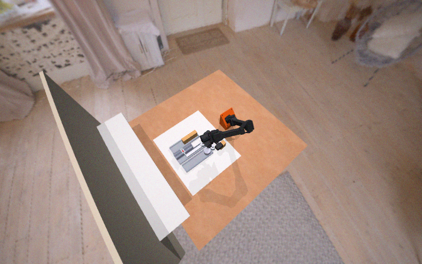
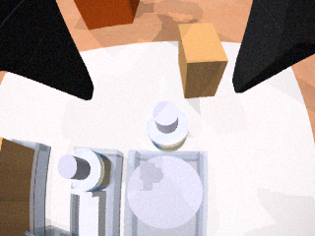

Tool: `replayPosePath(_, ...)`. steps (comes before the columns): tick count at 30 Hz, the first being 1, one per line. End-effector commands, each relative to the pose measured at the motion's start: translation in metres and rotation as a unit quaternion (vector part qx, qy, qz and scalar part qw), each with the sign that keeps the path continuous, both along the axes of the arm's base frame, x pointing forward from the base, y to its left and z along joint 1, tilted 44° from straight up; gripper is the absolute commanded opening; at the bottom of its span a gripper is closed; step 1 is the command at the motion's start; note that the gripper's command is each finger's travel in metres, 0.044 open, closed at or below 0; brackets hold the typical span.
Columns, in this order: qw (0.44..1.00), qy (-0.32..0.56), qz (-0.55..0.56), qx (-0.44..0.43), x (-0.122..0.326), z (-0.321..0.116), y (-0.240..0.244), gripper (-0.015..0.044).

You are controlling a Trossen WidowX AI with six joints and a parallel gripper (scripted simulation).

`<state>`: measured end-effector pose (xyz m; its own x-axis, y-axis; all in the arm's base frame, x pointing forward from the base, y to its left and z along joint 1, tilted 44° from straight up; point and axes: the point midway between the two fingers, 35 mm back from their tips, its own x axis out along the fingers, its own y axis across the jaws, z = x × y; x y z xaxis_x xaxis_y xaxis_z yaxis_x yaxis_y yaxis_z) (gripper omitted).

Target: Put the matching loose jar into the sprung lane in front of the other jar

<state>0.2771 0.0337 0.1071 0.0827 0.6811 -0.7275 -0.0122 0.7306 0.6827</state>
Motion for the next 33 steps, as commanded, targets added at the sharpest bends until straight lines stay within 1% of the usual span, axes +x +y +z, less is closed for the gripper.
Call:
replayPosePath(1,1.0,0.012,-0.006,0.006,0.0,0.0,-0.001,0.044)
replayPosePath(16,1.0,0.012,-0.006,0.007,0.003,-0.033,0.031,0.044)
replayPosePath(33,1.0,0.012,-0.006,0.008,0.005,-0.049,0.047,0.044)
